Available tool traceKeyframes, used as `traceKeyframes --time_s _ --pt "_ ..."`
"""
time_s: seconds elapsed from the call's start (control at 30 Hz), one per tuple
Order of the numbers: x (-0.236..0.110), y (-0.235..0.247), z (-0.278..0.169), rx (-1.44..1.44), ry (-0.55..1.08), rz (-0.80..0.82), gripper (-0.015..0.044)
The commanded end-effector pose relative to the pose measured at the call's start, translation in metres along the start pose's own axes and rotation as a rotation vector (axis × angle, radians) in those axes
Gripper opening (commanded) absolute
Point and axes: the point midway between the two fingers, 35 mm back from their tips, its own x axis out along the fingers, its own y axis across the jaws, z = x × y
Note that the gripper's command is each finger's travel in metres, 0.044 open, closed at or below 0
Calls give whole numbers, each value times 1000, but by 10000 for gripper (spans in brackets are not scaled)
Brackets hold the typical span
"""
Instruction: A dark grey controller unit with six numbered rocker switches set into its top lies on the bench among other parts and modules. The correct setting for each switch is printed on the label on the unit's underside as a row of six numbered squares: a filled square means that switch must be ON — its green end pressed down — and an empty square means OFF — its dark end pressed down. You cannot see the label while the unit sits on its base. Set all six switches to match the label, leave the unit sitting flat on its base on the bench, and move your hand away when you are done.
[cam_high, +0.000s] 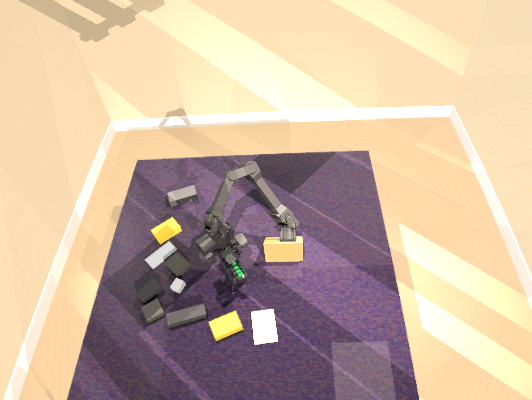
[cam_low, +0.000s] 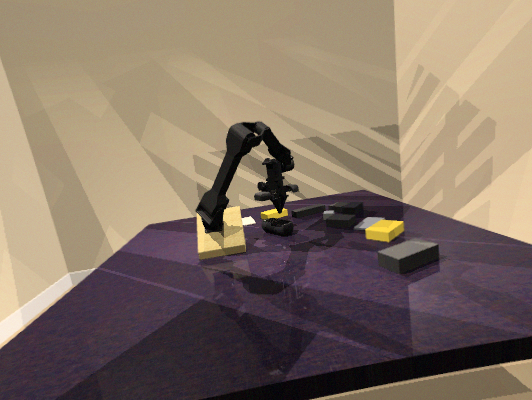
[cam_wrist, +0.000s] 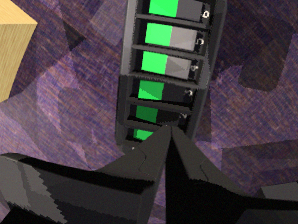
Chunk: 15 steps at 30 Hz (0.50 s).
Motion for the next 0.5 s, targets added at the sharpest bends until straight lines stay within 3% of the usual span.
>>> traceKeyframes --time_s 0.0,0.47 --pt "-2 0 -10 8 -1 -4 0" --pt "18 -2 -11 8 -1 -4 0"
